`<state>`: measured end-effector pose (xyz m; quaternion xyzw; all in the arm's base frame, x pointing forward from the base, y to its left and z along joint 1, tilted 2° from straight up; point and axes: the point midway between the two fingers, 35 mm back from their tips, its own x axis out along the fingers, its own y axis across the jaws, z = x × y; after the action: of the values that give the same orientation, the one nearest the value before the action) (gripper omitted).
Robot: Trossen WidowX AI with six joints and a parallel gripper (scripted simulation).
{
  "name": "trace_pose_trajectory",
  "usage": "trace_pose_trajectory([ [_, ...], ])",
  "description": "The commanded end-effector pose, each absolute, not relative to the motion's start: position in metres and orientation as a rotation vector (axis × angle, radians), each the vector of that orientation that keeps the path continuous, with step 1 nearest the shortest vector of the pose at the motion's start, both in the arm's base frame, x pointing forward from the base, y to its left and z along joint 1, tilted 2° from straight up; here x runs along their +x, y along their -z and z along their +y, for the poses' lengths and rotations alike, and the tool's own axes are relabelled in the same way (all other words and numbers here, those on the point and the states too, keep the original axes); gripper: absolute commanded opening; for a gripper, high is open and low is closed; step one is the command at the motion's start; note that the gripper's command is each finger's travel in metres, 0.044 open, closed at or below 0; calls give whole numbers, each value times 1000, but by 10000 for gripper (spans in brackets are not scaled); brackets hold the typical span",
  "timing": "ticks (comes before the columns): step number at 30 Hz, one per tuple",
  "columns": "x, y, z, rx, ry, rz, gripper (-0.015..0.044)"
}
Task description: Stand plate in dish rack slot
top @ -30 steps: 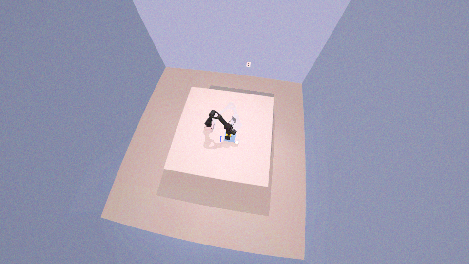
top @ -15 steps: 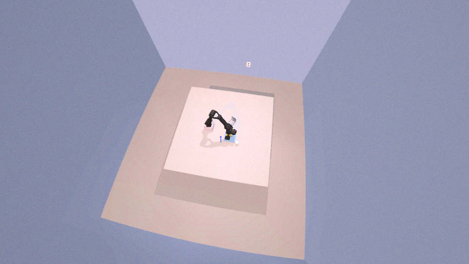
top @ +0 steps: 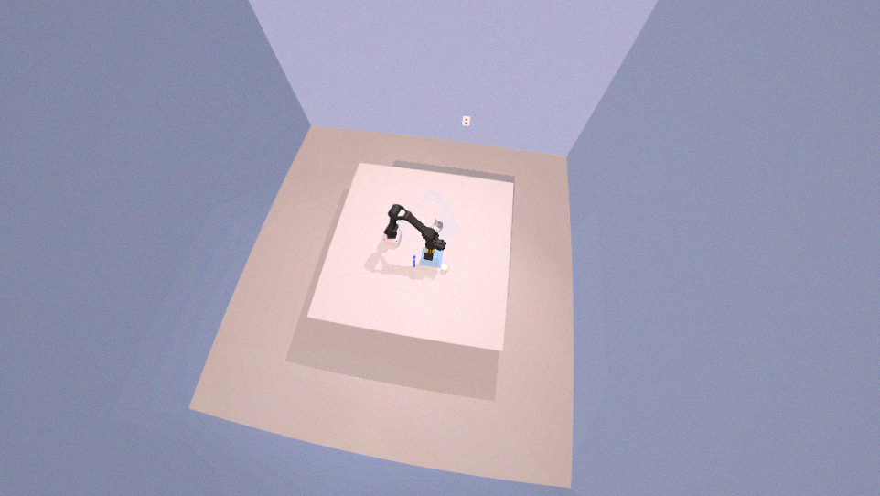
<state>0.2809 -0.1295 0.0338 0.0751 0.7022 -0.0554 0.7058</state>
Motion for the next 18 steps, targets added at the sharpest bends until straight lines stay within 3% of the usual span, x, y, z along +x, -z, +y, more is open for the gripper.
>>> trace_pose_trajectory([
  [1,283,-58,-131,161,124,1556,0],
  [18,283,-133,-133,161,124,1556,0],
])
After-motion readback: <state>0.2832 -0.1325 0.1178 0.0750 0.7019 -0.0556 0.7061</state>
